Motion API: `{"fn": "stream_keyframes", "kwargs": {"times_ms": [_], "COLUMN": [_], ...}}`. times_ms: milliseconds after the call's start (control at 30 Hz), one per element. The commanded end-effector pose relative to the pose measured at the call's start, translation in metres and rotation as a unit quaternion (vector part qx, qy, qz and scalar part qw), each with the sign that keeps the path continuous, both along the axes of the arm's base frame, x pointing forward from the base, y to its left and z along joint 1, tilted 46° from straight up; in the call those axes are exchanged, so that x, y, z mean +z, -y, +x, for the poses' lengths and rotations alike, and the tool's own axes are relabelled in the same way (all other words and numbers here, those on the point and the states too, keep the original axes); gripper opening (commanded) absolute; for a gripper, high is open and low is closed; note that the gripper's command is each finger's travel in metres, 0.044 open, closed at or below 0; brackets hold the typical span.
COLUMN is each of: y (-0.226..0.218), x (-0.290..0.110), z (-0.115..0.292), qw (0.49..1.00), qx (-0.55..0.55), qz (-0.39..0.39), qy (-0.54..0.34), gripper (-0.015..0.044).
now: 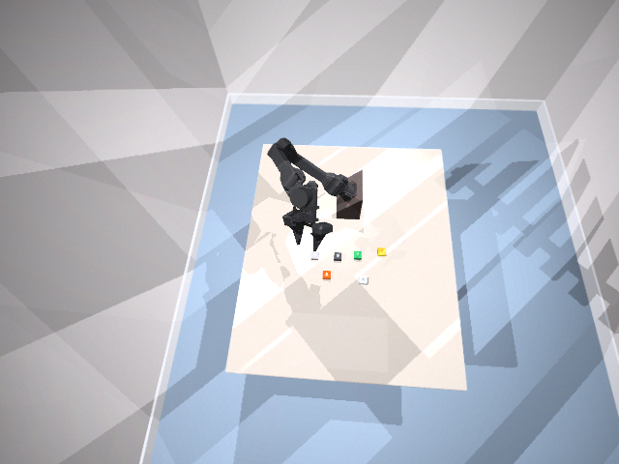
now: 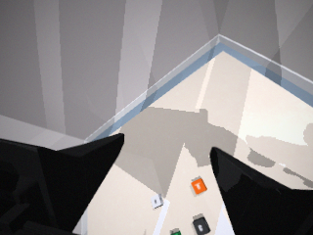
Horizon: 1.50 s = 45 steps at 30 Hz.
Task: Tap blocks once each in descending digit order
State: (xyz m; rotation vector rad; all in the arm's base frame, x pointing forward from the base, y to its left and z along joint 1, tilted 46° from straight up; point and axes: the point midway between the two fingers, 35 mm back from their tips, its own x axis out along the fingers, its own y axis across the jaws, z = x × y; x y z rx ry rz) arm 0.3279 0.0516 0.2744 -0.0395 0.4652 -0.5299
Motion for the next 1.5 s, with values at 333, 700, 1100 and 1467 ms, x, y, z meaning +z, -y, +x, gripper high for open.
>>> {"fn": "stream_keyframes", "kwargs": {"times_ms": [333, 700, 1100, 1467], "y": [0.126, 0.126, 0.126, 0.081], "x": [-0.143, -0.143, -0.143, -0.189], "z": [-0.08, -0.08, -0.08, -0.069], "qw": [0.844, 0.844, 0.844, 0.844], "qx": [-0.051, -0.051, -0.051, -0.049], "qz": [-0.135, -0.135, -0.135, -0.132], "qy": [-0.517, -0.517, -0.517, -0.517], "gripper": [0.04, 0.04, 0.04, 0.04]}}
